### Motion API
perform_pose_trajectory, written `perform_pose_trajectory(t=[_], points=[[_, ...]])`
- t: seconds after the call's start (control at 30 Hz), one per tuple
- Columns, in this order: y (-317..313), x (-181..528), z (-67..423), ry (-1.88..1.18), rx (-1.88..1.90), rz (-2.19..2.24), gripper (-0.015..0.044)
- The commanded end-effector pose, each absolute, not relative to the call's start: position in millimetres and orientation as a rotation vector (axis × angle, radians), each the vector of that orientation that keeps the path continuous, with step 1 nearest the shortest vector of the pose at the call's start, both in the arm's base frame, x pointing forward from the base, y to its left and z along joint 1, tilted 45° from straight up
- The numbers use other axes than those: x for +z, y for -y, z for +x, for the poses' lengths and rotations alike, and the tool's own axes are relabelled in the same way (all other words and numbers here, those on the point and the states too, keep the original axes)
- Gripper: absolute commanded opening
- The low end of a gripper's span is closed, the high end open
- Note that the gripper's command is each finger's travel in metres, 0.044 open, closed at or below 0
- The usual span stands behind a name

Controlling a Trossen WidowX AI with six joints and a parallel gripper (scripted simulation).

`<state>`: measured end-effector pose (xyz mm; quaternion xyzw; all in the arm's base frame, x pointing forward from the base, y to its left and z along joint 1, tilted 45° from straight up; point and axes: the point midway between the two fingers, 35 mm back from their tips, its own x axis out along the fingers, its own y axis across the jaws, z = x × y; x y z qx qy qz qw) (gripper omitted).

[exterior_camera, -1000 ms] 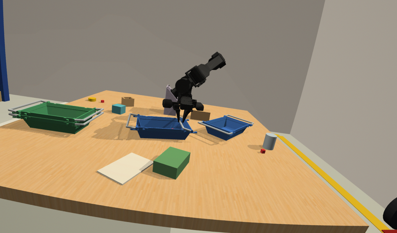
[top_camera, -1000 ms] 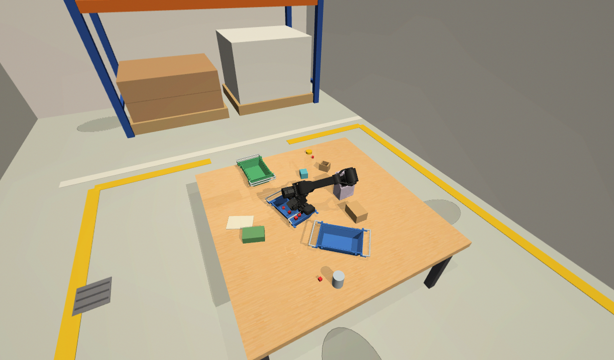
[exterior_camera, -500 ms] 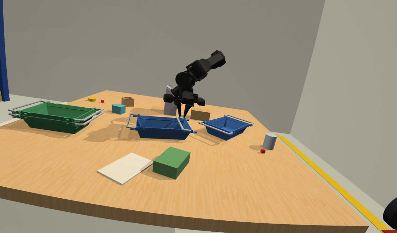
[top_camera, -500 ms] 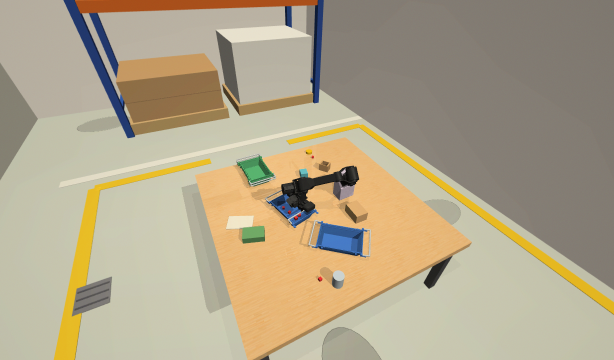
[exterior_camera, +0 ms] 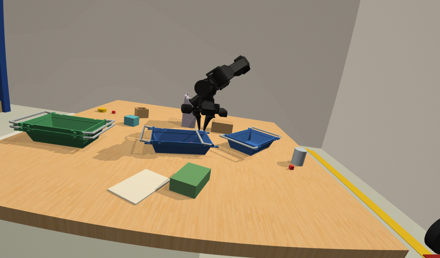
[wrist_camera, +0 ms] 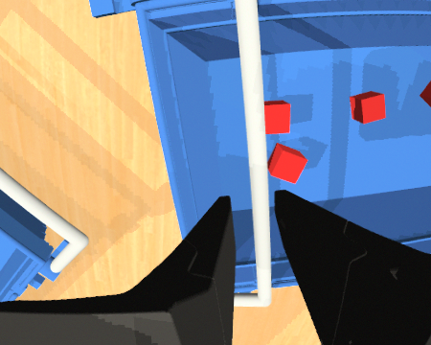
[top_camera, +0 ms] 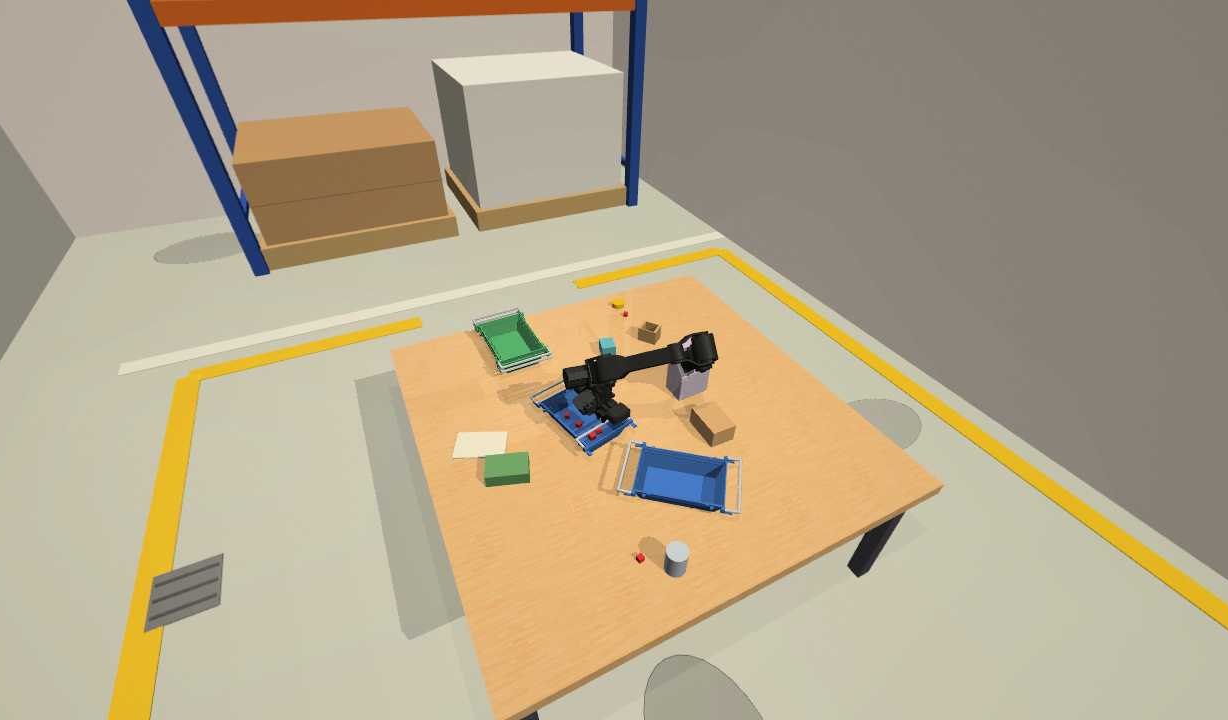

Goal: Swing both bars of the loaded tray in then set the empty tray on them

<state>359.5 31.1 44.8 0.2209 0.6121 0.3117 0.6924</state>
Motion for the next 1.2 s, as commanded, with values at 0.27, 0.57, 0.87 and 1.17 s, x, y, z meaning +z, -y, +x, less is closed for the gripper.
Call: perform_pose_trajectory(t=[0.27,0.57,0.87,1.17], points=[[11,85,359,-1.37,0.691,0.491,0.0083],[42,55,378,-1.369,0.664,0.518,0.0083],[117,-52,403,-1.368,0.667,0.502,0.0083],[146,-112,398,-1.365,0.695,0.48,0.0083]])
